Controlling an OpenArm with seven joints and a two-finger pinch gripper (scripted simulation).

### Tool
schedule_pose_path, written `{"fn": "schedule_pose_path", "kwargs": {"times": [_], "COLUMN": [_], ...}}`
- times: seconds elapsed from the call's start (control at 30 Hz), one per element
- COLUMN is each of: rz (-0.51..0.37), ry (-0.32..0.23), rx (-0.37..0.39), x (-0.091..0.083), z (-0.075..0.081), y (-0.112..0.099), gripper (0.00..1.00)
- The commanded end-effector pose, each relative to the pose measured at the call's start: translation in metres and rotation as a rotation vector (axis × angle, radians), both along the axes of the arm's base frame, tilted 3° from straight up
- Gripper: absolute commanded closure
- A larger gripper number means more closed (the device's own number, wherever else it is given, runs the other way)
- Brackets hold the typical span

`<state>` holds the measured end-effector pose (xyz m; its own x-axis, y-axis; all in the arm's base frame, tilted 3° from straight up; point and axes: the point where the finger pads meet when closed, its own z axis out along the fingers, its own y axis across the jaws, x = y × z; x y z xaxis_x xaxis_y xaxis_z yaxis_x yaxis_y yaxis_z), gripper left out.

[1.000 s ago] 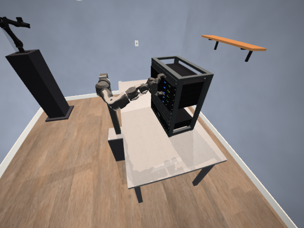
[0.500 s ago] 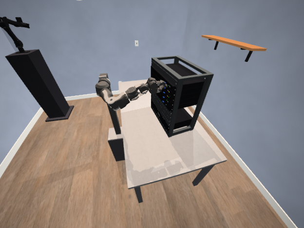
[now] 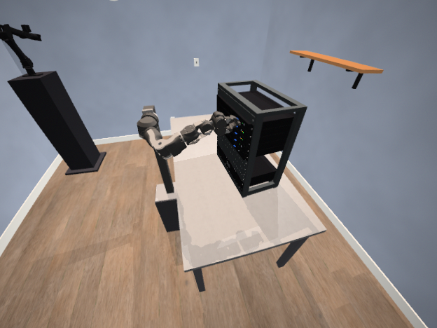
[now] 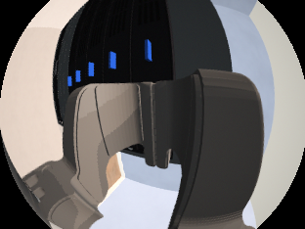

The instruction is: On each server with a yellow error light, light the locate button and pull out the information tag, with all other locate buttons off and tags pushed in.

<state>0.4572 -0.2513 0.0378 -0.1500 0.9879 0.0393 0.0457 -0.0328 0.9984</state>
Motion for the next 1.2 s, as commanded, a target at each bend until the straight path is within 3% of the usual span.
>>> {"fn": "schedule_pose_path", "kwargs": {"times": [0.0, 0.03, 0.07, 0.57, 1.07, 1.17], "rz": [0.004, 0.004, 0.004, 0.005, 0.005, 0.005], "ry": [0.002, 0.002, 0.002, 0.001, 0.000, 0.000], "rx": [0.000, 0.000, 0.000, -0.001, 0.000, 0.000], "x": [0.000, 0.000, 0.000, -0.010, -0.049, -0.052], "z": [0.000, 0.000, 0.000, -0.011, -0.056, -0.059], "y": [0.001, 0.001, 0.001, 0.008, 0.032, 0.034], "gripper": [1.00, 1.00, 0.90, 0.90, 0.90, 0.90]}}
